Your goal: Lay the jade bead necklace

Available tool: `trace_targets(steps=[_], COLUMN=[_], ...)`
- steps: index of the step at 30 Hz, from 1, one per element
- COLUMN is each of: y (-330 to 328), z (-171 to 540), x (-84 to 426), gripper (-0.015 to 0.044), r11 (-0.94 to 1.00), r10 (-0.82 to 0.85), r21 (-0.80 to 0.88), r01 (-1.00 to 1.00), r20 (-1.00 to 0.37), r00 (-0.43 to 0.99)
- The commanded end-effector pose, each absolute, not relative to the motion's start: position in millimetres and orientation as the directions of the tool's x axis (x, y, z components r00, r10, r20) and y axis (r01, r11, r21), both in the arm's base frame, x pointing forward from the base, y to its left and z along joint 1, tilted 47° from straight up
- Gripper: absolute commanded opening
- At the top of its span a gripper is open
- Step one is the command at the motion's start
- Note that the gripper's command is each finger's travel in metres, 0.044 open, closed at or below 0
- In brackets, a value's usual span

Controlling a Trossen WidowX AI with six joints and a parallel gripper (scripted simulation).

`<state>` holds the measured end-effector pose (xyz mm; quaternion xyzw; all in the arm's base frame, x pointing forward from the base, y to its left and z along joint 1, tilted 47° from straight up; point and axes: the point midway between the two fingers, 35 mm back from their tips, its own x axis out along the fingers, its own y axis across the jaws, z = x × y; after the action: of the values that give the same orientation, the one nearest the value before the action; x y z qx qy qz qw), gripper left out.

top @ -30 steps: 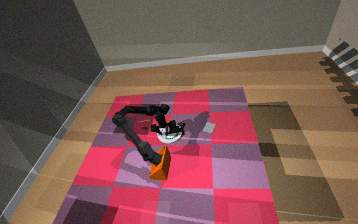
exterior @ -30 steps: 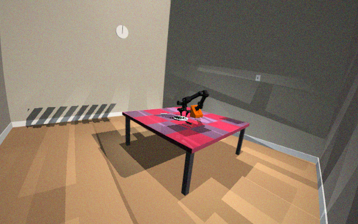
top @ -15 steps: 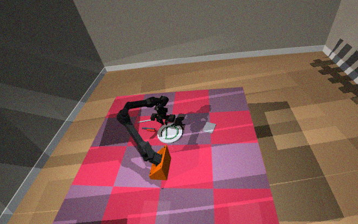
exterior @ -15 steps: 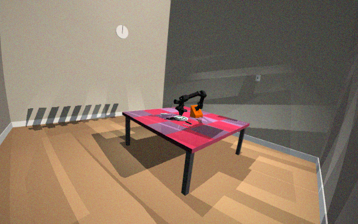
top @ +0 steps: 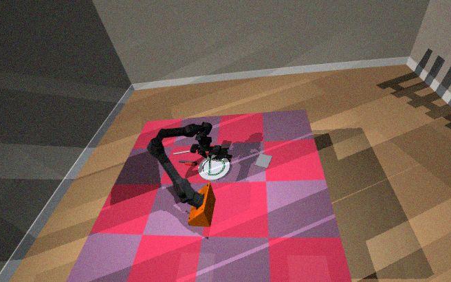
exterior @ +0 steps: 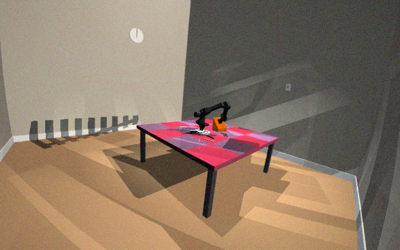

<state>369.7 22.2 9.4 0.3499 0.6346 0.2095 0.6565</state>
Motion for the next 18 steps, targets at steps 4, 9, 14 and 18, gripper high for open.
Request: trace_targets(steps=[4, 9, 14, 18], y=[31, 37, 41, 40], z=[2, -4, -7, -6], x=[369, 369, 369, 370], gripper=[0.012, 0.012, 0.012, 0.0041], r11=[0.663, 0.661, 0.66, 0.664], r10=[0.723, 0.725, 0.726, 0.723], r21=[0.728, 0.729, 0.73, 0.727], r01=[0.176, 0.177, 0.179, 0.173], r20=[-0.683, -0.682, -0.681, -0.684], r00=[0.102, 0.1, 0.099, 0.099])
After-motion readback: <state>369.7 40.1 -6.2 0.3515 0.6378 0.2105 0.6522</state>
